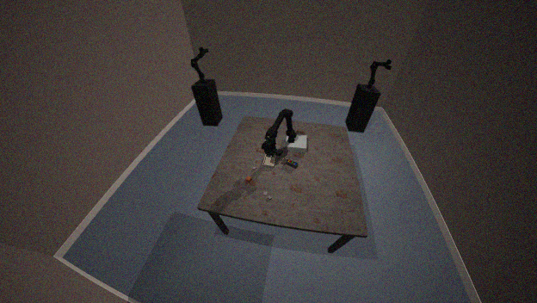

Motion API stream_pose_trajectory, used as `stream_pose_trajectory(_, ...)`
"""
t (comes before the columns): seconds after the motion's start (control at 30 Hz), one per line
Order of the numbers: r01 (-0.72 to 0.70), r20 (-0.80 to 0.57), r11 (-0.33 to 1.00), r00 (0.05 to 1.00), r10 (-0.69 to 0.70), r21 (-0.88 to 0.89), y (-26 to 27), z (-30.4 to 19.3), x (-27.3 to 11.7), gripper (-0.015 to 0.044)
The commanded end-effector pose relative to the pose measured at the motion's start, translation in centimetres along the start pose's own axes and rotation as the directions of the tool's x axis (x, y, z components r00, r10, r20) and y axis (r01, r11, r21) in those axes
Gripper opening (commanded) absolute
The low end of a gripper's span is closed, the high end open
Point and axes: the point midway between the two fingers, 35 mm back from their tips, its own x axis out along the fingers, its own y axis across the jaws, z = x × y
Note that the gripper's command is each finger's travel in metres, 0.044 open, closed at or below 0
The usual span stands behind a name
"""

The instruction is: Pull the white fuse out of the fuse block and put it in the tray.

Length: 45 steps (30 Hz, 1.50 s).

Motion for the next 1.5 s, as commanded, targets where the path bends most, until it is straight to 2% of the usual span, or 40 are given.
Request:
stream_pose_trajectory(0.0, 0.007, -0.005, 1.0, 1.0, -0.007, -0.001, -2.2, 0.1, 0.1, 0.0)
stream_pose_trajectory(1.23, 0.008, -0.006, 1.0, 1.0, -0.008, -0.001, -2.7, 0.1, 4.1, 0.0)
stream_pose_trajectory(1.47, 0.006, 0.003, 1.0, 1.0, -0.006, 0.004, -2.6, 0.3, 3.8, 0.0184)
